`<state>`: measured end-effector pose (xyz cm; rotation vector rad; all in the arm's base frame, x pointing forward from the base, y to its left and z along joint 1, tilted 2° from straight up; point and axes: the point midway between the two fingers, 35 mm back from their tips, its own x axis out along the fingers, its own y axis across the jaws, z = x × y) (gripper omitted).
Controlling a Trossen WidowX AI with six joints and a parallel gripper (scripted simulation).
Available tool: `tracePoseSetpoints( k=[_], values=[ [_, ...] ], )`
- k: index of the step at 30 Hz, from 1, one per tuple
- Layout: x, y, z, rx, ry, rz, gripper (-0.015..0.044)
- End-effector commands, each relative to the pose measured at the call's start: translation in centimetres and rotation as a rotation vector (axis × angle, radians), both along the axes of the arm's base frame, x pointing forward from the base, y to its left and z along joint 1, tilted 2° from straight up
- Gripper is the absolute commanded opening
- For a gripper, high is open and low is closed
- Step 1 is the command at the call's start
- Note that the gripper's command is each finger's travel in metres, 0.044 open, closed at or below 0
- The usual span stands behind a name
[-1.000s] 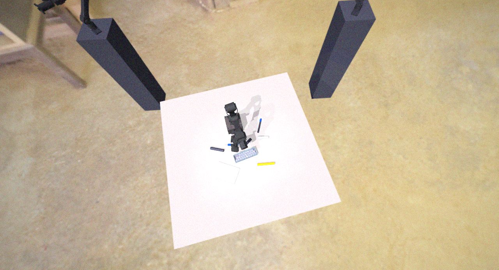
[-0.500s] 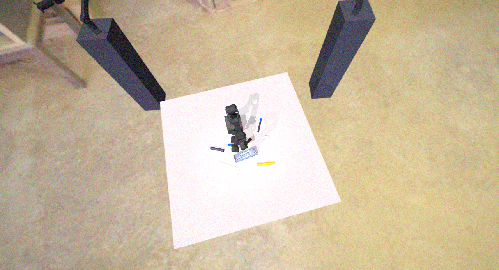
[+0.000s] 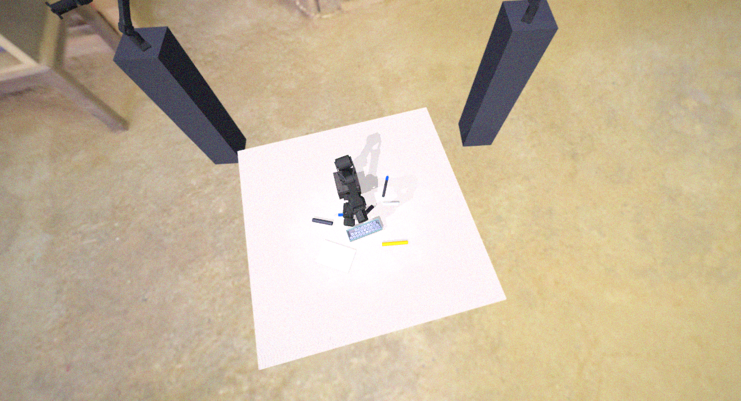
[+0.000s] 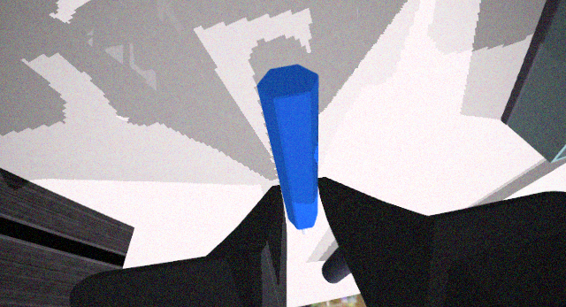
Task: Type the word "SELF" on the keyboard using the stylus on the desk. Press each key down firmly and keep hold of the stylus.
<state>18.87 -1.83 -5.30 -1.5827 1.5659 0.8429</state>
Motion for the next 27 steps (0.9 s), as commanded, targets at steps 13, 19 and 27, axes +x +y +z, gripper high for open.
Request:
tracePoseSetpoints(
  k=[13,19,27],
  values=[
    [0.0,0.1,3.0,0.000,-0.001,0.000,0.0000],
    [-0.2,0.1,5.0,0.000,-0.001,0.000,0.0000],
    [0.3,0.5,4.7,-0.007,-0.070,-0.035,0.0000]
  ],
)
